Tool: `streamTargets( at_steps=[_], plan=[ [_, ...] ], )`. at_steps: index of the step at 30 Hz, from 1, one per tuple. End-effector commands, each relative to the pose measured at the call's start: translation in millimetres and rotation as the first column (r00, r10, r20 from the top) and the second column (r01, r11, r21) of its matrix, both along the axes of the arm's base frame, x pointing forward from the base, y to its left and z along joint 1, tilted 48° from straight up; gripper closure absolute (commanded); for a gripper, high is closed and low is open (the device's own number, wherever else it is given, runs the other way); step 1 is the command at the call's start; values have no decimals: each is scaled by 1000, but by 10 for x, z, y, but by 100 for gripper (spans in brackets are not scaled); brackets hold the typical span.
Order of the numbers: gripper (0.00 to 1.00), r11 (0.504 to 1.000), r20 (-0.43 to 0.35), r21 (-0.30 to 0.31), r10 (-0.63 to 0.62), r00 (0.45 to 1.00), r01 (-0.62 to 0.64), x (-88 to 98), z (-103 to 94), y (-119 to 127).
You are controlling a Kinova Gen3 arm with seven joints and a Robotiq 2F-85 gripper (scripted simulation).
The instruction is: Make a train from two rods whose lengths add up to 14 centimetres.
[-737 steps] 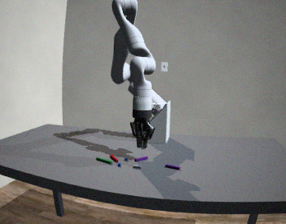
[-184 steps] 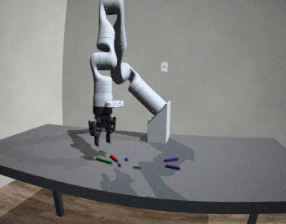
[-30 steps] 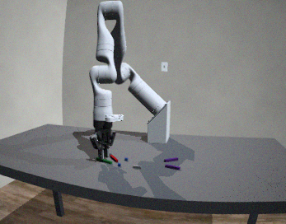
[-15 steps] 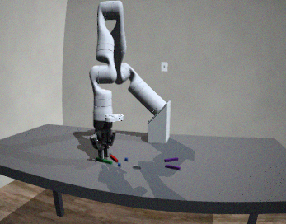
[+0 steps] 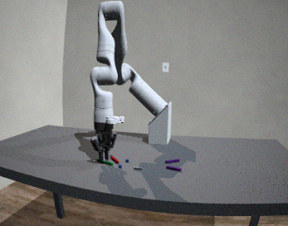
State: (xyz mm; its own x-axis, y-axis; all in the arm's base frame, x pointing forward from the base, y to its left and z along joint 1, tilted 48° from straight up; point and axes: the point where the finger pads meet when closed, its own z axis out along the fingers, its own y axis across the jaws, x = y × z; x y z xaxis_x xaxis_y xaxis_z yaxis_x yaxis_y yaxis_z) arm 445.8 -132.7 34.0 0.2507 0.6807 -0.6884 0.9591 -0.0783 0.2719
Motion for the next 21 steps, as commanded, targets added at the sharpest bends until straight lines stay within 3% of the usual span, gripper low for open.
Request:
streamTargets(
  at_steps=[1, 21],
  plan=[
    [76, 1000, -1, -1, -1, 1000, 1, 0, -16, -23],
    [76, 1000, -1, -1, -1, 1000, 1, 13, -86, -100]
  ],
)
